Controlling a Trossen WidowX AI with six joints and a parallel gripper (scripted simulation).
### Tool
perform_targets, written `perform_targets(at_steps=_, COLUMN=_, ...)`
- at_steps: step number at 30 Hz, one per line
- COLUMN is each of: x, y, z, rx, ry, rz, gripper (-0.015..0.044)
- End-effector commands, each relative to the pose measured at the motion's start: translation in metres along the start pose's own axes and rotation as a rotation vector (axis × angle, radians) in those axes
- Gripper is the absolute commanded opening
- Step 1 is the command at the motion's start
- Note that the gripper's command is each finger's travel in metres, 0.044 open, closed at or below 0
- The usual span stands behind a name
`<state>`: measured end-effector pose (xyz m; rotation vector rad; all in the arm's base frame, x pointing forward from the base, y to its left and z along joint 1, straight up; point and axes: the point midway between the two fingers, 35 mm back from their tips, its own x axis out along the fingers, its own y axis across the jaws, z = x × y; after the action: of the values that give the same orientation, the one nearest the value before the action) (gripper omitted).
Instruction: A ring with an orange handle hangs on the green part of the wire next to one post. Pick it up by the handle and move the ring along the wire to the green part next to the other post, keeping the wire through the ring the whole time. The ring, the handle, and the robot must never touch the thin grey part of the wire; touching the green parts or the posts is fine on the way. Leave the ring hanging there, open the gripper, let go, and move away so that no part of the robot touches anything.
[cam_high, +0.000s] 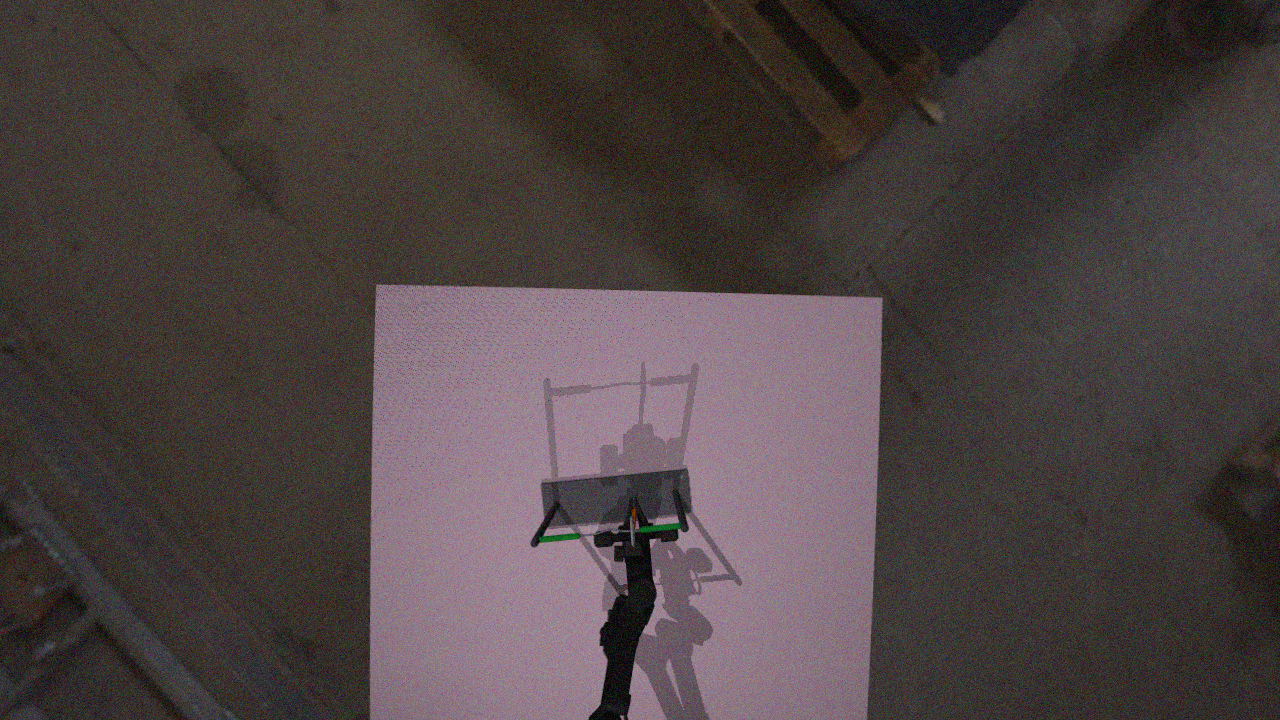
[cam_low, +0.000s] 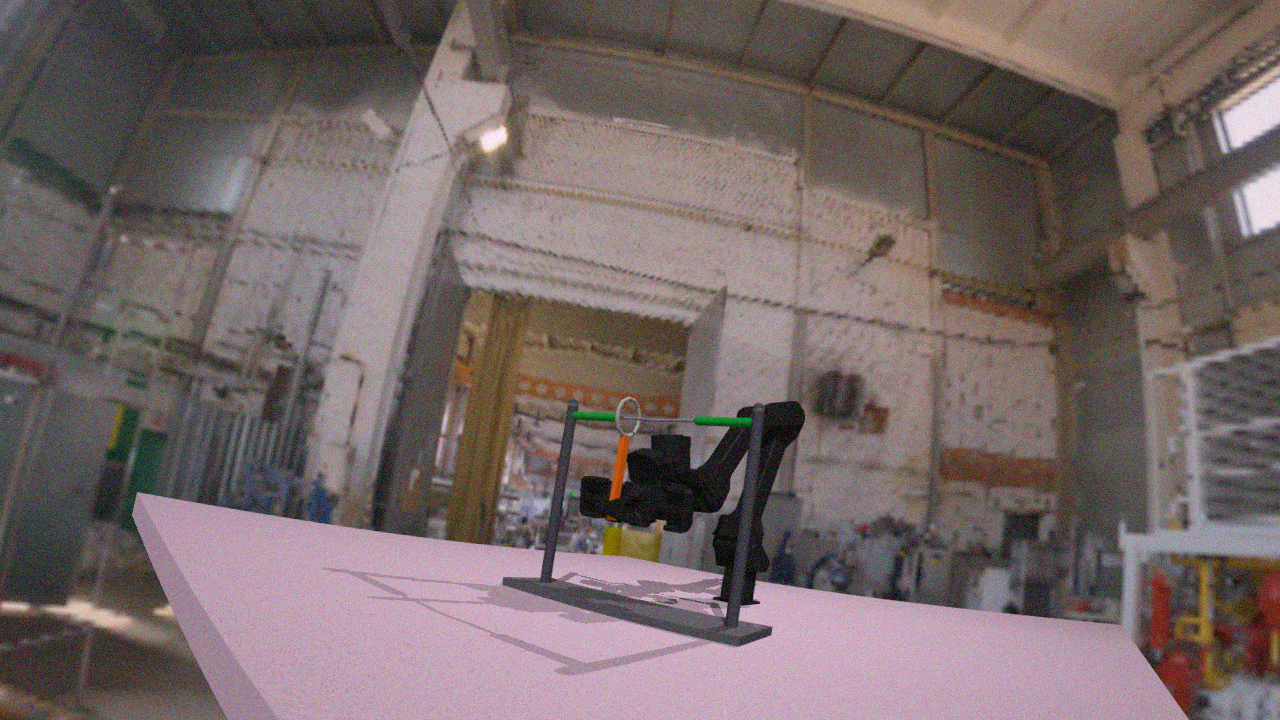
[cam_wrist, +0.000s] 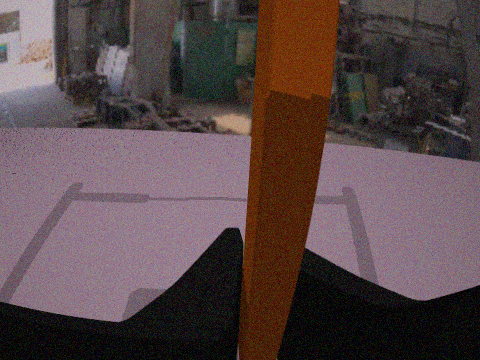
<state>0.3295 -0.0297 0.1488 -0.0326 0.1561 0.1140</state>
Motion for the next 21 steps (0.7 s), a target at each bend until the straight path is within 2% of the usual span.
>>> perform_targets(at_steps=1, x=0.0, y=0.003, z=-0.001, rx=0.004, ry=0.004, rz=-0.013, gripper=-0.015)
perform_targets(at_steps=21, x=0.001, y=0.017, z=-0.001, rx=-0.018, ry=0.008, rz=-0.12, gripper=-0.015)
